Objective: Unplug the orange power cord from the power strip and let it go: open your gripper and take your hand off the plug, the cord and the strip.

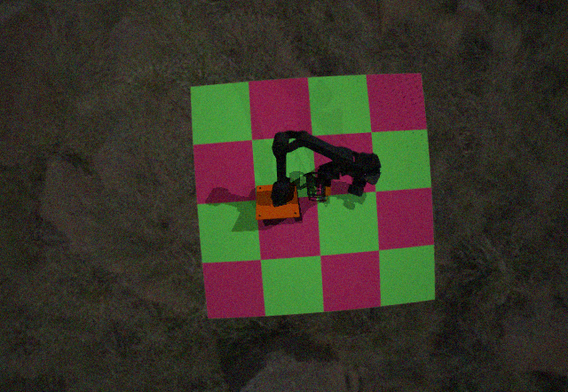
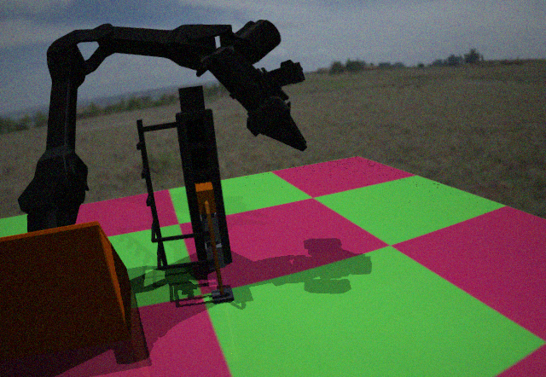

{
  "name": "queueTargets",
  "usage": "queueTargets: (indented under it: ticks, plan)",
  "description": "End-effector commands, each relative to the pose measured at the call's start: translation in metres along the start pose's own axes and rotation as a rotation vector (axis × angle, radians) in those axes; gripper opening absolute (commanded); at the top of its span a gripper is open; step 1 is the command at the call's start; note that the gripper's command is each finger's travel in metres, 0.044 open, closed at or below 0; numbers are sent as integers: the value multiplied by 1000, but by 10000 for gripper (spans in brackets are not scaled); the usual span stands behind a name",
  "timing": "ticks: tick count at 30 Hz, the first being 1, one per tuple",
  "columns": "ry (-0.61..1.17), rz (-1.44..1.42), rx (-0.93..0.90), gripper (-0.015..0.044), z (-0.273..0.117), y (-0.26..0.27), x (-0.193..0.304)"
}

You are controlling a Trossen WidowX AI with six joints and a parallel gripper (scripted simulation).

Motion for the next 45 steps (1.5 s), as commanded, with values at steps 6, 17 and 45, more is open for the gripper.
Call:
queueTargets:
  ticks: [6,17,45]
  plan:
    - [226,630,310,160,-14,-113,16]
    - [452,1234,530,160,-53,-172,52]
    - [454,1234,529,160,-57,-141,65]
Point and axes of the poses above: the point midway between the two fingers, 35 mm back from their tips, its own z axis out along the fingers, its own y axis across the jaws, x = y × z, the point moved 3 cm from there along -z, back along the fingers, and after that the axes turned 9 degrees about z, right-handed, at the moved point
